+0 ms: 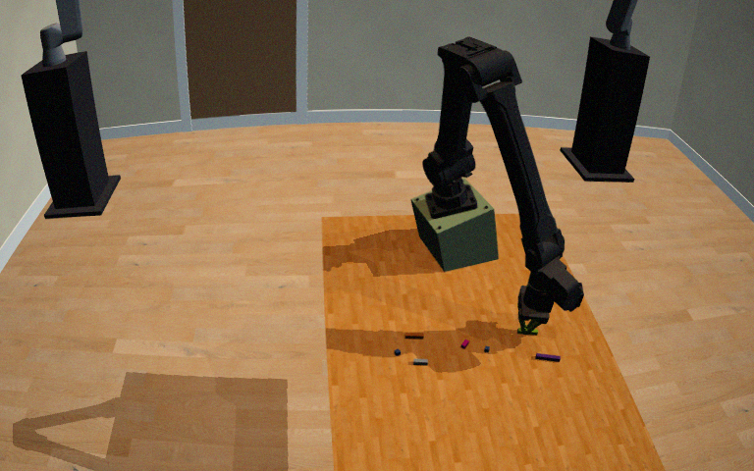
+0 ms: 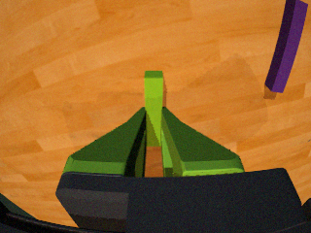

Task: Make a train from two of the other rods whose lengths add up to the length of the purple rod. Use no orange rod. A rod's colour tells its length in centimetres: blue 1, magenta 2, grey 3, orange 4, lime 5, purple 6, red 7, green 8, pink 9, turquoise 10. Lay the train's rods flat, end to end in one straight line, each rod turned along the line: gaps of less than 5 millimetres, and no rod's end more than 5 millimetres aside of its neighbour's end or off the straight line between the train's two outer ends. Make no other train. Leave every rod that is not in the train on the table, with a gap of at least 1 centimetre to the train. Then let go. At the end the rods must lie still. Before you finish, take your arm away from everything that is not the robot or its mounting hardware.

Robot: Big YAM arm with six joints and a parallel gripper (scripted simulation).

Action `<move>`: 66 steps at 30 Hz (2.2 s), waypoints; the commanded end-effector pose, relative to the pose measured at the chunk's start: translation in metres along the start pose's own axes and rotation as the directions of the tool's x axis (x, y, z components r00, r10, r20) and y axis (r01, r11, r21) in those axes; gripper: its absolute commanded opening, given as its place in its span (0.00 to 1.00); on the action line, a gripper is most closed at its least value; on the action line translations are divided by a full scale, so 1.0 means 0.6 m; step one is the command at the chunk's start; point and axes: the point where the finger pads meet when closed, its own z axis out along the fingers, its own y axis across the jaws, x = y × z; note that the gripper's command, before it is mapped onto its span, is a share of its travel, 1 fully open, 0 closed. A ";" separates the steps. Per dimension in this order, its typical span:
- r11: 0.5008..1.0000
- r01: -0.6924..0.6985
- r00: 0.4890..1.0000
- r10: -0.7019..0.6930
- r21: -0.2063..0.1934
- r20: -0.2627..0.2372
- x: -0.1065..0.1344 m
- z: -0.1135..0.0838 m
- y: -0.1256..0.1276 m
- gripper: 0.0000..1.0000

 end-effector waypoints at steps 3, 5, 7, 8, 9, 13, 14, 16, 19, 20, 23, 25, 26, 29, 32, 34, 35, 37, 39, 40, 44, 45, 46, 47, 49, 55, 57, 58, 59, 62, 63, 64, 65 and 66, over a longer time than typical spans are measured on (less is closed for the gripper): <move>0.999 -0.001 1.000 0.000 0.035 0.027 -0.018 -0.009 -0.032 0.04; 0.999 -0.001 1.000 0.000 0.035 0.027 -0.018 -0.009 -0.032 0.04; 0.999 -0.001 1.000 0.000 0.035 0.027 -0.018 -0.009 -0.032 0.04; 0.999 -0.001 1.000 0.000 0.035 0.027 -0.018 -0.009 -0.032 0.04; 0.999 -0.001 1.000 0.000 0.035 0.027 -0.018 -0.009 -0.032 0.04; 0.999 -0.001 1.000 0.000 0.035 0.027 -0.018 -0.009 -0.032 0.04; 0.999 -0.001 1.000 0.000 0.035 0.027 -0.018 -0.009 -0.032 0.04; 0.999 -0.001 1.000 0.000 0.035 0.027 -0.018 -0.009 -0.032 0.04; 0.999 0.000 1.000 -0.001 0.037 0.029 -0.019 -0.015 -0.033 0.04; 0.999 0.002 1.000 -0.003 0.040 0.031 -0.019 -0.026 -0.034 0.04; 0.999 -0.001 1.000 0.000 0.038 0.030 -0.024 -0.041 -0.025 0.04; 0.999 -0.004 1.000 0.003 0.038 0.031 -0.024 -0.058 -0.025 0.04; 0.999 -0.005 0.999 0.003 0.039 0.033 -0.025 -0.069 -0.027 0.04; 0.999 -0.007 0.999 0.005 0.045 0.039 -0.030 -0.096 -0.032 0.04; 0.999 -0.008 0.999 0.006 0.046 0.042 -0.030 -0.124 -0.032 0.04; 0.999 -0.008 0.999 0.006 0.047 0.043 -0.031 -0.150 -0.033 0.04; 0.999 -0.009 0.999 0.007 0.047 0.044 -0.031 -0.163 -0.033 0.04; 0.999 -0.009 0.999 0.007 0.048 0.045 -0.031 -0.183 -0.033 0.04; 0.999 -0.009 0.999 0.007 0.049 0.046 -0.031 -0.197 -0.033 0.04; 0.999 -0.010 0.999 0.007 0.049 0.046 -0.031 -0.201 -0.033 0.04; 1.000 -0.020 1.000 0.019 0.017 0.017 -0.016 -0.178 -0.028 0.04; 1.000 -0.011 1.000 0.011 0.002 0.003 -0.007 -0.170 -0.011 0.04; 1.000 -0.011 1.000 0.011 0.002 0.003 -0.007 -0.170 -0.011 0.04; 1.000 -0.011 1.000 0.011 0.002 0.003 -0.007 -0.170 -0.011 0.04; 1.000 -0.014 1.000 0.013 0.013 0.014 -0.008 -0.175 -0.014 0.04; 0.998 -0.038 0.999 0.037 0.048 0.038 0.027 -0.200 -0.093 0.04; 0.997 -0.063 0.997 0.061 0.049 0.037 0.070 -0.198 -0.127 0.04; 0.997 -0.063 0.997 0.061 0.048 0.039 0.075 -0.201 -0.137 0.04; 0.996 -0.071 0.997 0.069 0.050 0.037 0.094 -0.202 -0.151 0.04; 0.998 -0.066 0.998 0.065 0.022 0.018 0.103 -0.181 -0.149 0.04; 0.998 -0.066 0.998 0.065 0.022 0.018 0.103 -0.181 -0.149 0.04; 0.998 -0.066 0.998 0.065 0.022 0.018 0.103 -0.181 -0.149 0.04; 0.999 -0.032 0.999 0.032 0.005 0.008 0.095 -0.174 -0.120 0.04; 1.000 -0.028 1.000 0.028 -0.007 0.001 0.100 -0.168 -0.108 0.04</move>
